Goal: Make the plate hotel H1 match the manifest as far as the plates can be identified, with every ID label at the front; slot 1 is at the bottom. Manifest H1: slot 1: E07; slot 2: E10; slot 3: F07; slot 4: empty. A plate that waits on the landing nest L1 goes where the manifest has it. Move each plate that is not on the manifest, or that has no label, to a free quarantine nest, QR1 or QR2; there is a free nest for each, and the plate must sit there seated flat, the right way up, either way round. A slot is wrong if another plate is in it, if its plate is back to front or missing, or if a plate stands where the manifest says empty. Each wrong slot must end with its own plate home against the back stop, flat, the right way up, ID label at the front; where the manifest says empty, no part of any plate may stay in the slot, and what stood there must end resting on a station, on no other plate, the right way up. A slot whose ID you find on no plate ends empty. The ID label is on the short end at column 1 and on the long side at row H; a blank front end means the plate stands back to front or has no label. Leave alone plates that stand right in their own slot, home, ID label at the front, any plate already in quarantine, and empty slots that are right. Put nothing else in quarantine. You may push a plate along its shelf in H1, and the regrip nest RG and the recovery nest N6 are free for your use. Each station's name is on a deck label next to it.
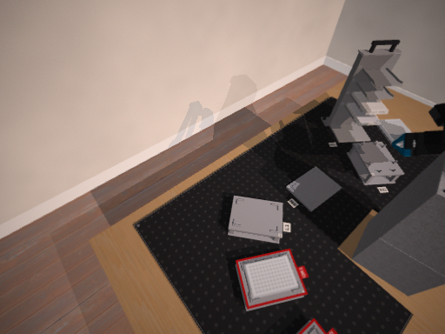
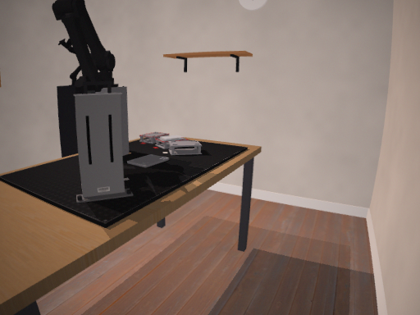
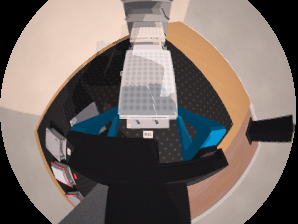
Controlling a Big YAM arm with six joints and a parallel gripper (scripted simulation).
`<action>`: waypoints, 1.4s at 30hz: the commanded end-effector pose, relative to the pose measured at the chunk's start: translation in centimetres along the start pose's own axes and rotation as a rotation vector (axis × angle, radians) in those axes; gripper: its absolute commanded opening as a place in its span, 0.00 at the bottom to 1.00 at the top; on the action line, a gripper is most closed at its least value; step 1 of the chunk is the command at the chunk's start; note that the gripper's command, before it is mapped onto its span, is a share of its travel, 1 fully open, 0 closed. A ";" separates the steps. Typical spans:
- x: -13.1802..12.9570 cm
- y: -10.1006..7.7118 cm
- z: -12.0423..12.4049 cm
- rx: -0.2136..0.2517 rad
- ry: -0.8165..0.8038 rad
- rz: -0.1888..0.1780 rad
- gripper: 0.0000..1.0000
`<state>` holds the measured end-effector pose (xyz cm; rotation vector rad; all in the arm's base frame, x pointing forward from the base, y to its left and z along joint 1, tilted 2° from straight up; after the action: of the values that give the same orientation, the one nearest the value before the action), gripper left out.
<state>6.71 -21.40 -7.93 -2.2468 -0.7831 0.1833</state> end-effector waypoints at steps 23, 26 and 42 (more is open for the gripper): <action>1.0 -2.7 -1.7 0.008 0.004 -0.012 0.86; 1.0 -2.9 -1.9 0.008 0.003 -0.012 0.86; 1.1 -3.7 -2.8 0.005 0.003 -0.012 0.86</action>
<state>6.69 -21.30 -3.98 -2.2483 -0.7833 0.1837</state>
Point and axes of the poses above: the point where the finger pads meet when closed, its own y axis out along the fingers, its own x axis across the jaws, z = x × y, the point moved 10 cm from there along -y, back along the fingers, and after that the axes turned 10 degrees about y, right-handed, at the moved point
